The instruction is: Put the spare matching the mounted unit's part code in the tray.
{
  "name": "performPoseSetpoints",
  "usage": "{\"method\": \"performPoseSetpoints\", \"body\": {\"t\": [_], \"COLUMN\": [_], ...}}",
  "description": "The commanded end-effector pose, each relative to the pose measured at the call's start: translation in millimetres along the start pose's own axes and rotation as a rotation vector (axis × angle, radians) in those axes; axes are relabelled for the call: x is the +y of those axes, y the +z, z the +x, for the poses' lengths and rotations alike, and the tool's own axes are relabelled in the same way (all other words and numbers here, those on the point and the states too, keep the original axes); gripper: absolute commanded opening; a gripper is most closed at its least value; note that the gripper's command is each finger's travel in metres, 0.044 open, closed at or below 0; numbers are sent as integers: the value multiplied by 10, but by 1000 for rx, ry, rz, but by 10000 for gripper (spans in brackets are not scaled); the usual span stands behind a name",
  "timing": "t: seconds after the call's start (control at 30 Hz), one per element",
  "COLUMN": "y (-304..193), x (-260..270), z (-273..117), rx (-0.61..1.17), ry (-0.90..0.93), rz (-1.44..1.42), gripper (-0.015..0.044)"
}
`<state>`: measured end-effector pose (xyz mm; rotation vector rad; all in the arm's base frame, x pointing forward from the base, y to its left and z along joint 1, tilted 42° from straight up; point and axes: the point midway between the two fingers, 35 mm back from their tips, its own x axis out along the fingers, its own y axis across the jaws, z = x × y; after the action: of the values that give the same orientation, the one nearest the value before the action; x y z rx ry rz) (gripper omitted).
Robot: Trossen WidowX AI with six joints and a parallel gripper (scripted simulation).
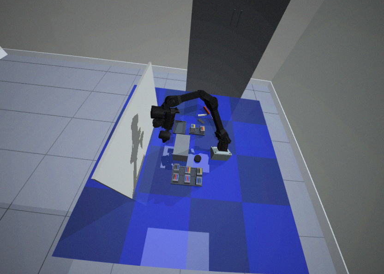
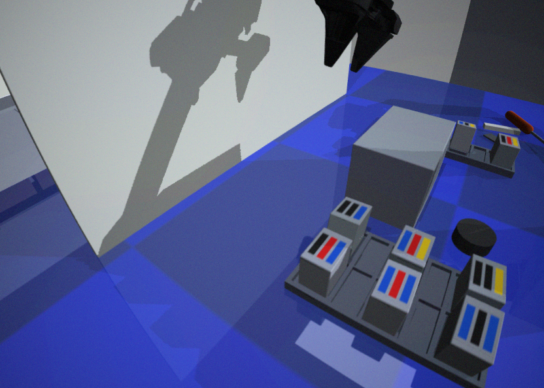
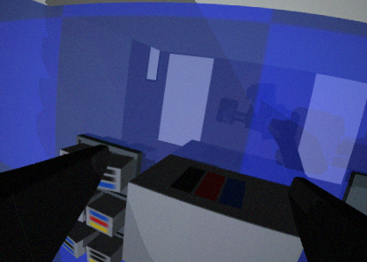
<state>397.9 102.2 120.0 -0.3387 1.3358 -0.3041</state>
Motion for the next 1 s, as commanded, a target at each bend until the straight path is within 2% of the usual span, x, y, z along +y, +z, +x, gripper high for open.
{"method": "performPoseSetpoints", "body": {"t": [0.0,0.6,0.7,0.97], "y": [-55,-63,-123,-651], "x": [-13,44,339,1510], "z": [37,51,127,471], "rx": [40,46,78,222], "ry": [-70,-70,-73,-84], "rz": [12,-27,-229,-1089], "gripper": [440,440,440,440]}}
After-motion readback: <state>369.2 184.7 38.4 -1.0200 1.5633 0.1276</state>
